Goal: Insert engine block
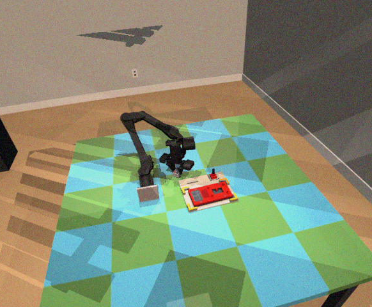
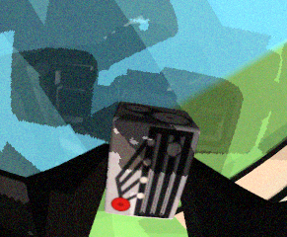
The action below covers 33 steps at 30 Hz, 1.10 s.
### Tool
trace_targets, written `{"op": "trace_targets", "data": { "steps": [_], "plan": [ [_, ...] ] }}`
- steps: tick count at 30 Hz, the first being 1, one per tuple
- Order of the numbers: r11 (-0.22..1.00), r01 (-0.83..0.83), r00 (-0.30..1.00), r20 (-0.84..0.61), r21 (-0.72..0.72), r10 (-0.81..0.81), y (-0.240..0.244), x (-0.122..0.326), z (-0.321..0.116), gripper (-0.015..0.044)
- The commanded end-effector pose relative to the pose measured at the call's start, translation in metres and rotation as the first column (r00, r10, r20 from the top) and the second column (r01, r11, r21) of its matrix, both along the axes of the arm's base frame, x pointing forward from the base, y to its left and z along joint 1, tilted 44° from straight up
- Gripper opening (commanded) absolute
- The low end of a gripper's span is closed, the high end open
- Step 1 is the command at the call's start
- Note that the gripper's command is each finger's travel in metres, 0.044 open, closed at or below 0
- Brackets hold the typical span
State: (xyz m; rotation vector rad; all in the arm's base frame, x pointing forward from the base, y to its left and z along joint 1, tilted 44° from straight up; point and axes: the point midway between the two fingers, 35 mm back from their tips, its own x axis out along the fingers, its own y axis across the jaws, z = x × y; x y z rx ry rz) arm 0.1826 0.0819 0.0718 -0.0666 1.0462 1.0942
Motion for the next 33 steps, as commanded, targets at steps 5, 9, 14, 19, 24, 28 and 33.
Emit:
{"op": "trace_targets", "data": {
  "steps": [5,9,14,19,24,28,33],
  "plan": [
    [1.0,0.001,1.0,-0.005,0.005,-0.001,0.007,-0.0007,-0.007,0.0],
    [1.0,0.001,1.0,-0.005,0.005,-0.001,0.0103,-0.0004,-0.0103,0.0],
    [1.0,0.001,1.0,-0.005,0.005,-0.001,0.0145,-0.0001,-0.0145,0.0],
    [1.0,0.001,1.0,-0.005,0.005,-0.001,0.0145,-0.0001,-0.0145,0.0],
    [1.0,0.02,1.0,0.001,-0.002,-0.02,0.0082,0.0015,-0.008,0.0131],
    [1.0,0.02,1.0,0.001,-0.002,-0.02,0.0082,0.0015,-0.008,0.0236],
    [1.0,0.02,1.0,0.001,-0.002,-0.02,0.0082,0.0015,-0.008,0.0367]
  ]
}}
